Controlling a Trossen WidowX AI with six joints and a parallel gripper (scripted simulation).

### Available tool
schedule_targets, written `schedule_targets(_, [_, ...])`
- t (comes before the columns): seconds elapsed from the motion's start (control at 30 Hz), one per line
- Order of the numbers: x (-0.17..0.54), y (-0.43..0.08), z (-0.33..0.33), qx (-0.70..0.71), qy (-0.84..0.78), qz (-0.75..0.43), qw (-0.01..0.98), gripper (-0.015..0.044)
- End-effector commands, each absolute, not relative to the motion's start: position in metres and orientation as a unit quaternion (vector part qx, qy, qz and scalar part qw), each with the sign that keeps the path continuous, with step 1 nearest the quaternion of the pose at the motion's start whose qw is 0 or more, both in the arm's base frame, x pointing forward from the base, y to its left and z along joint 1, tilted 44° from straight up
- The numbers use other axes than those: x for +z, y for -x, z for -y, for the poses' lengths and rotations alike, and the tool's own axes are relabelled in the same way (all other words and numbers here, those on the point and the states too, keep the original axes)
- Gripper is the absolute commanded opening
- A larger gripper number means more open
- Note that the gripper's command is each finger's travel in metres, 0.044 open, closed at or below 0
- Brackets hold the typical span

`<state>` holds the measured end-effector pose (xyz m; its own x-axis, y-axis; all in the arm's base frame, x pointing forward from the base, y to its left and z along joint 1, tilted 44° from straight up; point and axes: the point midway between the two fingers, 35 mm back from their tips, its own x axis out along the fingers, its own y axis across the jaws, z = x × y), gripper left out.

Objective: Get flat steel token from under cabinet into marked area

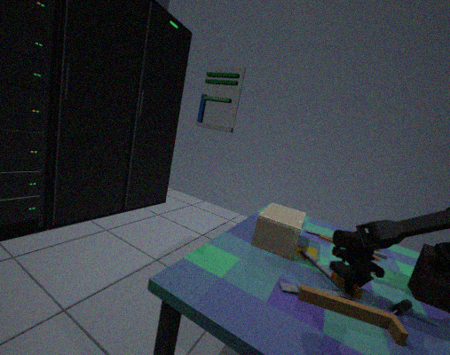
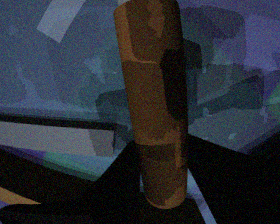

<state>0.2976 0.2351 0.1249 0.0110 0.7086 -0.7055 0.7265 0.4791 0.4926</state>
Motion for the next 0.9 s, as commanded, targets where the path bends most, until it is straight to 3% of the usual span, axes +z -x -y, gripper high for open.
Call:
schedule_targets(0.0, [0.125,-0.306,-0.23,-0.008,-0.513,-0.697,0.5,0.0])
schedule_targets(0.47, [0.118,-0.308,-0.234,-0.008,-0.513,-0.697,0.5,0.0])
schedule_targets(0.7, [0.119,-0.302,-0.24,0.0,-0.506,-0.706,0.496,0.0184])
schedule_targets(0.83, [0.119,-0.301,-0.241,0.002,-0.505,-0.707,0.496,0.02])
schedule_targets(0.87, [0.119,-0.301,-0.241,0.002,-0.505,-0.706,0.497,0.0226])
